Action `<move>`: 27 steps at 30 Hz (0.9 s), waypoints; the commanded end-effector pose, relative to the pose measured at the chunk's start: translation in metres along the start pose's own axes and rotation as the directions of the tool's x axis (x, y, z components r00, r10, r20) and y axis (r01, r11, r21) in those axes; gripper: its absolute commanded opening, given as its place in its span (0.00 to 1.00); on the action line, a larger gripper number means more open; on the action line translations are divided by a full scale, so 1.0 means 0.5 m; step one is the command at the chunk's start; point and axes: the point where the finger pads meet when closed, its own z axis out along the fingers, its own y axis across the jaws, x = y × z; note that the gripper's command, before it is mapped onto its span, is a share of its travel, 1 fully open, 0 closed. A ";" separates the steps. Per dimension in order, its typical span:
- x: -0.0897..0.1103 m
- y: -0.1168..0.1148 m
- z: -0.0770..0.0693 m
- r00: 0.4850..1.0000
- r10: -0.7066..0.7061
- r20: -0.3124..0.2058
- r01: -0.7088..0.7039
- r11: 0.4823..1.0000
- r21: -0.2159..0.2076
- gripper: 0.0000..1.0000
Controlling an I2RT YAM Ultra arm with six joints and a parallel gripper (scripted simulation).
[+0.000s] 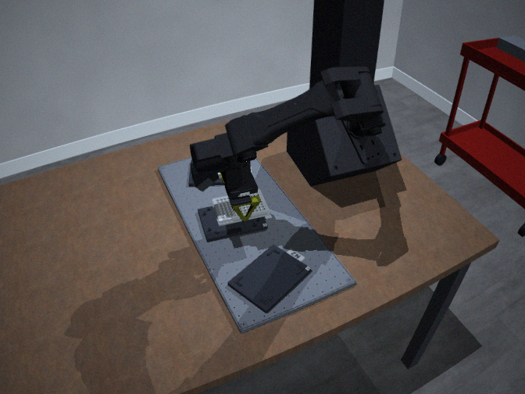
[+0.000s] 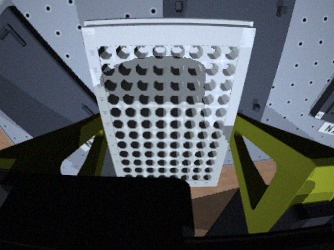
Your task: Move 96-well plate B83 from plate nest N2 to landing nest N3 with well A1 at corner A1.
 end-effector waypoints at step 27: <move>-0.034 -0.115 -0.017 1.000 -0.013 0.024 0.013 1.000 0.000 0.00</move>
